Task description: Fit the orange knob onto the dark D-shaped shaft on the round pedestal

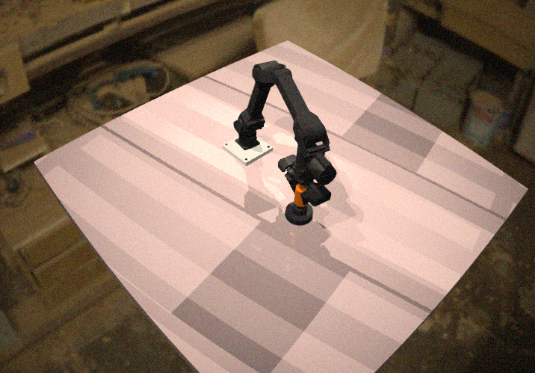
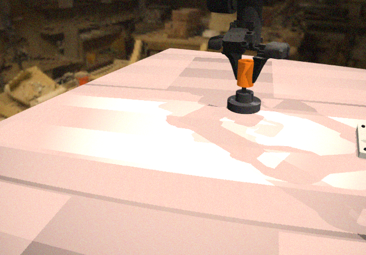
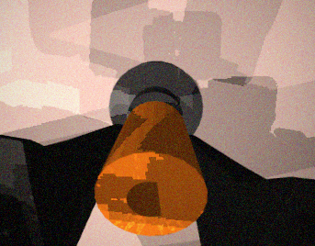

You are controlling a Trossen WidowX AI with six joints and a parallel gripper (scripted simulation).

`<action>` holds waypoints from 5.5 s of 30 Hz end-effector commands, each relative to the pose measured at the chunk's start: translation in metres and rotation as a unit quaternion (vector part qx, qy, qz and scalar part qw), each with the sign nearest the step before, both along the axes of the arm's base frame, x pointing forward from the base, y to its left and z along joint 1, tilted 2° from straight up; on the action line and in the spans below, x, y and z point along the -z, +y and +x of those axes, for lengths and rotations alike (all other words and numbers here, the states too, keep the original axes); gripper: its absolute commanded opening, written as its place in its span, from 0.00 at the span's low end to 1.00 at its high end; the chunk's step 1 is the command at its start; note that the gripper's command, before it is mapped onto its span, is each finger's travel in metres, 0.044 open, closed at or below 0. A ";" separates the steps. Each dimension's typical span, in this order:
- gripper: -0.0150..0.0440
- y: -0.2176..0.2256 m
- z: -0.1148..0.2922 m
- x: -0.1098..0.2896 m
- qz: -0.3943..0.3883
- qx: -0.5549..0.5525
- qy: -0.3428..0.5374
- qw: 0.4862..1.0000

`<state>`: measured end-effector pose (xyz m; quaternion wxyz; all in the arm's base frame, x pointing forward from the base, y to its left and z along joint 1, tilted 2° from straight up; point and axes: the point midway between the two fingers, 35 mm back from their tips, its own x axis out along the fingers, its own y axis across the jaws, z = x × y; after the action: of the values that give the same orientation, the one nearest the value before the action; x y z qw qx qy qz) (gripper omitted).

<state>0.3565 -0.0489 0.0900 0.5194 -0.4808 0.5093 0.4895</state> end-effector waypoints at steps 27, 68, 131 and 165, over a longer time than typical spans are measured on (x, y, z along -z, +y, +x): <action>0.25 0.000 0.000 0.000 -0.001 -0.107 -0.002 0.994; 0.25 0.000 0.000 0.000 -0.002 -0.211 -0.004 0.978; 0.25 -0.001 0.001 -0.004 -0.002 -0.391 -0.007 0.921; 0.25 0.000 0.000 -0.003 -0.002 -0.409 -0.008 0.912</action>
<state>0.3565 -0.0489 0.0903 0.2788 -0.6503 0.2661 0.6546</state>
